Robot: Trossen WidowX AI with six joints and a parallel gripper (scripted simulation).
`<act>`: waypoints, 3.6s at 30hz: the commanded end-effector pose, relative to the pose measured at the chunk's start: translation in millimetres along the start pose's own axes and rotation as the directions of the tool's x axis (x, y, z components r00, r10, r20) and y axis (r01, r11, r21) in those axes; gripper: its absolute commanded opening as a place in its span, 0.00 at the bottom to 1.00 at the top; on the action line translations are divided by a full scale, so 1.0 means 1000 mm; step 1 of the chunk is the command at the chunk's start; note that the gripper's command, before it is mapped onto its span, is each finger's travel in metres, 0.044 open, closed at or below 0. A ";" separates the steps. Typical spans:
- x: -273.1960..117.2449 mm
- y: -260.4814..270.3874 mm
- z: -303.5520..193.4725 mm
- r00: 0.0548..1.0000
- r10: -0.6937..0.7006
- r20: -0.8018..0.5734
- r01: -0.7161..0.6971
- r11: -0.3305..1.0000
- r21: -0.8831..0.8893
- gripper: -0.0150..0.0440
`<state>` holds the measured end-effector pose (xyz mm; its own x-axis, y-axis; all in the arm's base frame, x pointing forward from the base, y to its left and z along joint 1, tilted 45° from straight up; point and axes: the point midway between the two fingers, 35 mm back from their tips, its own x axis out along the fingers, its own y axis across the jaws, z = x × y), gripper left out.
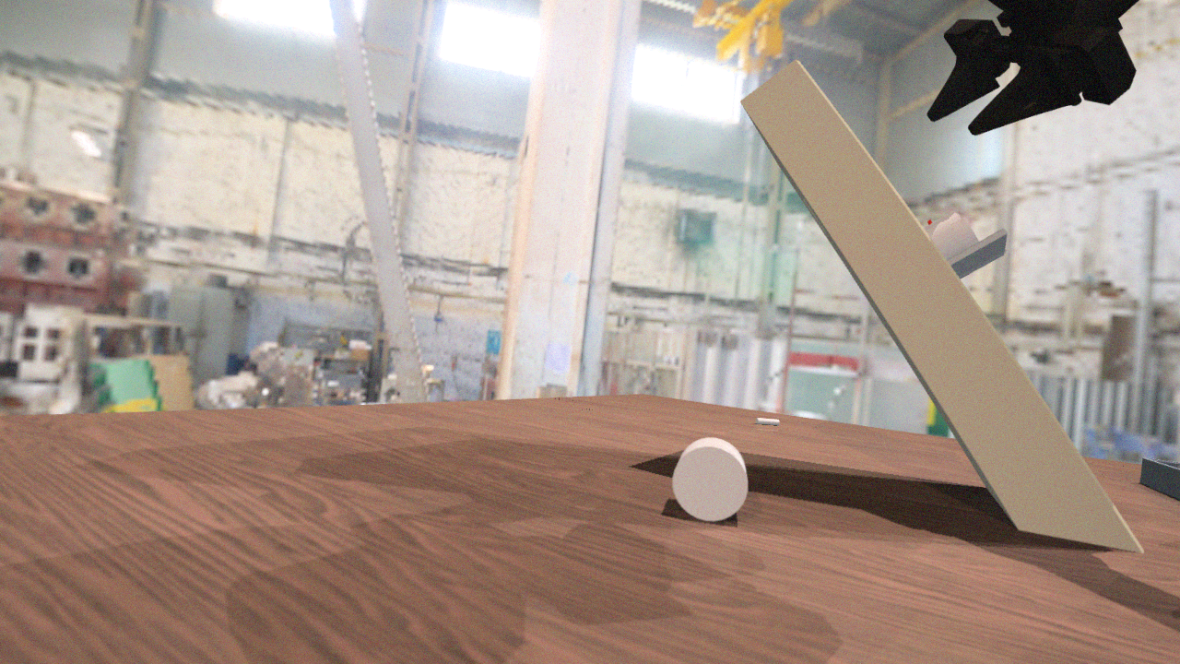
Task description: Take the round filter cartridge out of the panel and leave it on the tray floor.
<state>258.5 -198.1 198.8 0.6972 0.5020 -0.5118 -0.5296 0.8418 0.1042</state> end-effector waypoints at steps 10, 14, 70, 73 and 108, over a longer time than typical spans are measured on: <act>0.030 0.051 -0.040 0.966 0.204 -0.162 -0.023 0.687 0.727 0.77; 0.030 0.051 -0.040 0.966 0.204 -0.162 -0.023 0.687 0.727 0.77; 0.071 0.047 -0.035 0.966 0.198 -0.164 -0.019 0.692 0.721 0.25; 0.069 0.043 -0.031 0.967 0.197 -0.164 -0.018 0.692 0.722 0.25; -0.006 -0.027 -0.067 0.980 0.120 -0.158 0.037 0.673 0.739 0.25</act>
<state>235.6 -227.8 153.2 0.5502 0.5516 -0.6269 0.0369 0.7339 0.6782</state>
